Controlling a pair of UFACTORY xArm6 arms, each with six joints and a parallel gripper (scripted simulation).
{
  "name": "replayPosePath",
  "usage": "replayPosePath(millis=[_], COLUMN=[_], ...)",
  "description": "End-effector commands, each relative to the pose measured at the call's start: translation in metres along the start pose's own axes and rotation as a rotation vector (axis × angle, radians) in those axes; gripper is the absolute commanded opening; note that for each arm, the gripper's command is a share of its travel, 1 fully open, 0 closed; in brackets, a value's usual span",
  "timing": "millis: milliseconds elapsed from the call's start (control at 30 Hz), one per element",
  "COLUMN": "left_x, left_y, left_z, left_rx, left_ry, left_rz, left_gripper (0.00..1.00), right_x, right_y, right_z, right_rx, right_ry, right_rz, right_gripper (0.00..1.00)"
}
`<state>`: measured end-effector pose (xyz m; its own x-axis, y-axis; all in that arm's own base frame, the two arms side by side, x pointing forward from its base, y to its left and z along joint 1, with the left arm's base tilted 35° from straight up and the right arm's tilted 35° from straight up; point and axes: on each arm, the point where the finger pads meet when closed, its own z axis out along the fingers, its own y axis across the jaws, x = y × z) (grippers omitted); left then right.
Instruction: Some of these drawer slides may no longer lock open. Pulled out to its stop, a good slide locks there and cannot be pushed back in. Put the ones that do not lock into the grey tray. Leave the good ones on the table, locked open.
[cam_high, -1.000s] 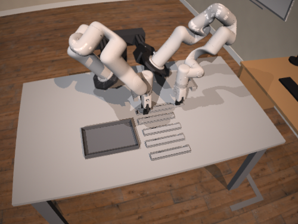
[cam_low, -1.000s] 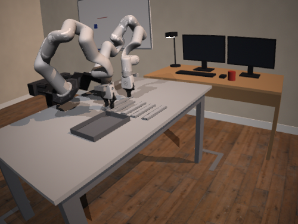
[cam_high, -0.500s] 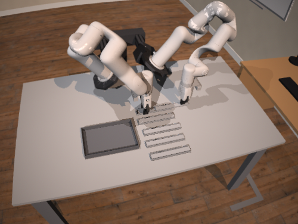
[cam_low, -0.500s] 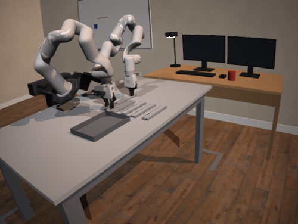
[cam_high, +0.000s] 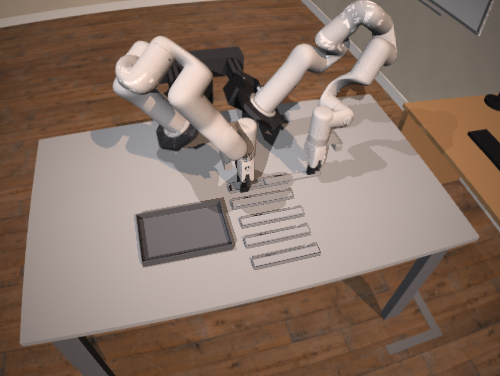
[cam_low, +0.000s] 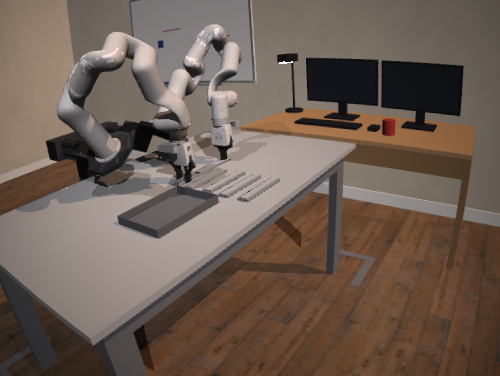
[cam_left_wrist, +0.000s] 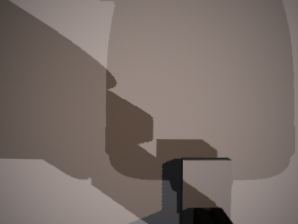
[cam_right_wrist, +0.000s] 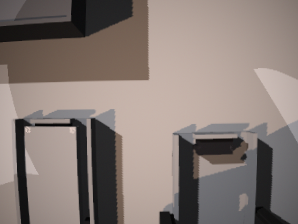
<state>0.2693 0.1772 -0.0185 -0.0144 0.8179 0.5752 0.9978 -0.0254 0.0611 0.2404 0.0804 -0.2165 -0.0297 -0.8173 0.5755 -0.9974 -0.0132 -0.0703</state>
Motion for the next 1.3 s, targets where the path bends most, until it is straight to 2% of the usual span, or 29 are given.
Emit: replayPosePath(millis=[0, 1067, 1100, 1267], left_x=[0.002, -0.014, -0.014, -0.014], left_y=[0.001, 0.001, 0.001, 0.001], left_z=[0.000, 0.000, -0.001, -0.010], left_rx=[-0.002, -0.002, -0.002, -0.002], left_ry=[0.002, 0.002, 0.002, 0.002], left_rz=[-0.001, -0.001, -0.001, -0.001], left_gripper=[0.00, 0.00, 0.00, 0.00], right_x=[-0.001, -0.001, -0.001, -0.001], right_y=[-0.001, -0.001, -0.001, -0.001], right_z=[-0.001, -0.001, -0.001, -0.001], right_rx=[0.002, 0.002, 0.002, 0.002], right_ry=[-0.002, -0.002, -0.002, -0.002], right_rz=[0.001, 0.001, 0.001, 0.001], right_gripper=[0.00, 0.00, 0.67, 0.67])
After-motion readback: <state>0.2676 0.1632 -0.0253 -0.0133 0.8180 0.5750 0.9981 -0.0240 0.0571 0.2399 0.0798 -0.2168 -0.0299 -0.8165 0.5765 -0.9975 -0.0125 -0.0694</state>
